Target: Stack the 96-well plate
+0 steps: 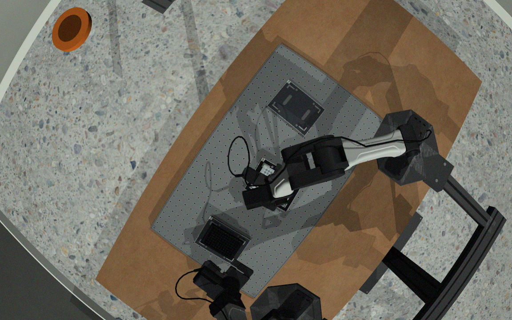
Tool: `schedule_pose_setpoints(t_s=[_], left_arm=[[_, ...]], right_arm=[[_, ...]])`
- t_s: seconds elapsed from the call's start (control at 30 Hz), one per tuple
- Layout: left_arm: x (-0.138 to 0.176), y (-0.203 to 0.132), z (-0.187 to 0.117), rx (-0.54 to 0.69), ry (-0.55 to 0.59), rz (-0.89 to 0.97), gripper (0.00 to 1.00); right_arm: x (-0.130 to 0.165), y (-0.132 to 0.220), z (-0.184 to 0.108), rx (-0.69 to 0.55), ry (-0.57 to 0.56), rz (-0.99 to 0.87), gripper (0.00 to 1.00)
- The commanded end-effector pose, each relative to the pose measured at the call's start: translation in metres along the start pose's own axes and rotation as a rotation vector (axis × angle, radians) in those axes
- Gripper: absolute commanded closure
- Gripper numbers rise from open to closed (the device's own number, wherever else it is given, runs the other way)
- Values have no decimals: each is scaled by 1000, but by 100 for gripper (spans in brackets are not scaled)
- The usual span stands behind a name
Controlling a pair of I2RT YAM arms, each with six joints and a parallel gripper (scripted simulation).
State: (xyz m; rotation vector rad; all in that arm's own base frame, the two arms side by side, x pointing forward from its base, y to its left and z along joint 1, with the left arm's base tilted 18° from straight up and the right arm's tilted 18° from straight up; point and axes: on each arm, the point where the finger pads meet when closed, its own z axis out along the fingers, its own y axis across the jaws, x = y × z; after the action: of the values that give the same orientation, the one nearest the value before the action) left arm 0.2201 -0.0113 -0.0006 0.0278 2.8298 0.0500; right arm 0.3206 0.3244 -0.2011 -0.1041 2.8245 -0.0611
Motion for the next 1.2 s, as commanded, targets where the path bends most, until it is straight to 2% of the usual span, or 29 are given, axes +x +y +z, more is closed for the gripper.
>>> schedule_pose_setpoints(t_s=[0.0, 0.67, 0.93, 1.03, 1.17], left_arm=[[-1, 1, -1, -2, -3, -4, 0], [-1, 1, -1, -2, -3, -4, 0], [-1, 1, -1, -2, -3, -4, 0], [-1, 1, -1, -2, -3, -4, 0], [-1, 1, -1, -2, -3, -4, 0]], right_arm=[[11, 3, 8, 7, 24, -11, 0], [10, 5, 8, 1, 19, -11, 0], [20, -5, 8, 25, 40, -18, 0], [-3, 6, -16, -17, -2, 3, 0], [-1, 8, -19, -19, -3, -2, 0]])
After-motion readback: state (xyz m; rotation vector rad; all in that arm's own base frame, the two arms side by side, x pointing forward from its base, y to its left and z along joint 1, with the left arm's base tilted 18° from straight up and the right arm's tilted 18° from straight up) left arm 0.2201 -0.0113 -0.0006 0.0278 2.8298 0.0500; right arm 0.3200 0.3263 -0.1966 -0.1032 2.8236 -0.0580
